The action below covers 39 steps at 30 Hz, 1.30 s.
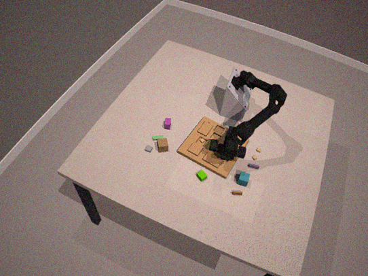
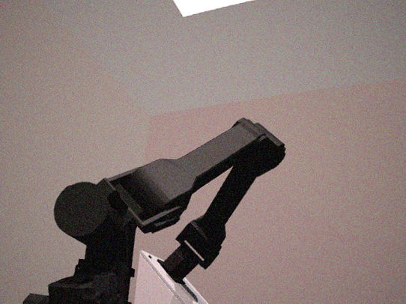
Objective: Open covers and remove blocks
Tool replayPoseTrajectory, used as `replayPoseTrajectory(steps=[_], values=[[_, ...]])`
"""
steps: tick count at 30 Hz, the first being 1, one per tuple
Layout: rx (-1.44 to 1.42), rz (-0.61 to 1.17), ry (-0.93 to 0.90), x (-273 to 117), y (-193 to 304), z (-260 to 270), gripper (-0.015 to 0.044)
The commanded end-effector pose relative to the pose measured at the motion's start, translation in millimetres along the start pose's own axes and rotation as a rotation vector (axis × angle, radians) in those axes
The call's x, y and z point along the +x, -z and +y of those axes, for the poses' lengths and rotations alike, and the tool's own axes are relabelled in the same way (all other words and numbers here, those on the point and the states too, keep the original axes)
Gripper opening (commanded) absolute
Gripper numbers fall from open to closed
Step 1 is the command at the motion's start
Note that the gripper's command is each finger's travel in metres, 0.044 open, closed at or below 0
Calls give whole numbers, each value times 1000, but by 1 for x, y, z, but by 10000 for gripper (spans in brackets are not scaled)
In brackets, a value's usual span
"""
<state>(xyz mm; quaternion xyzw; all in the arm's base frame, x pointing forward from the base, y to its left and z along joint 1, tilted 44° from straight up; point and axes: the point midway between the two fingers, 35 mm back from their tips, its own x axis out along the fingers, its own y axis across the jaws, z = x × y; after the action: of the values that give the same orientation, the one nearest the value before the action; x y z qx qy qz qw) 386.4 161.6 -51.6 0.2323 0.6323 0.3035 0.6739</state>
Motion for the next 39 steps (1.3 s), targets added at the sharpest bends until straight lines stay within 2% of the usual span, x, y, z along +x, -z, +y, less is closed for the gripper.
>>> replayPoseTrajectory(steps=[1,11,39], values=[[6,-1,5,2,0,-1,144],[0,0,0,0,0,0,80],[3,-1,5,-30,-1,-2,80]])
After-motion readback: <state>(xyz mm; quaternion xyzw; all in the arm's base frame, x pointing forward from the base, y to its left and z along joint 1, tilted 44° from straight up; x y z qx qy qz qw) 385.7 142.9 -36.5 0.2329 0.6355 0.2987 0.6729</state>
